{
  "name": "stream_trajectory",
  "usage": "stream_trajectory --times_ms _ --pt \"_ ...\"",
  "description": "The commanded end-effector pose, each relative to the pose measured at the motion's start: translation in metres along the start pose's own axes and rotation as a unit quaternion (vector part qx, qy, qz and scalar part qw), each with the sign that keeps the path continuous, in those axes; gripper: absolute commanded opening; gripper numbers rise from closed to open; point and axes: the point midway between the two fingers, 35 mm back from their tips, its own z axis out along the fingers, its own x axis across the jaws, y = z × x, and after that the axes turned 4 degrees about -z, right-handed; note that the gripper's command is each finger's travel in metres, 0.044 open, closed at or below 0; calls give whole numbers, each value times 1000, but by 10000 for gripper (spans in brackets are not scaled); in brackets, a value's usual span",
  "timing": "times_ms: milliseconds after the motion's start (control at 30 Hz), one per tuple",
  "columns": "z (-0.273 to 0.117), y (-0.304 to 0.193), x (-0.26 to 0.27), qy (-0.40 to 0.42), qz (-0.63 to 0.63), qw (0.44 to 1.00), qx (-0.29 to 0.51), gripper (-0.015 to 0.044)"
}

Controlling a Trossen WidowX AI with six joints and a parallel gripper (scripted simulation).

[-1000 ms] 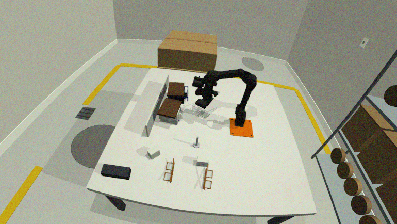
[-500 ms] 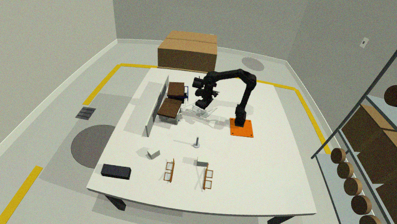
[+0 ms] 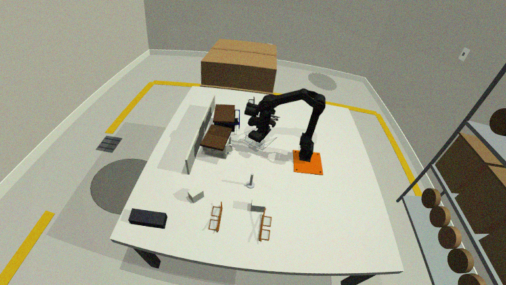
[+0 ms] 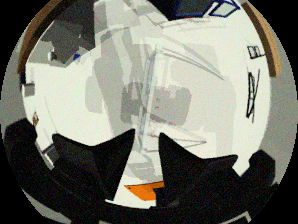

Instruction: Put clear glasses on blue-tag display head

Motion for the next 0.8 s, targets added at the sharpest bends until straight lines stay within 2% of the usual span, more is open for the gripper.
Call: stream_trajectory --times_ms 0,533,767 --pt "10 -1 0 1 -1 1000 4 140" --pt "28 -3 0 1 -1 1000 5 140" --pt "25 -2 0 0 -1 1000 2 93"
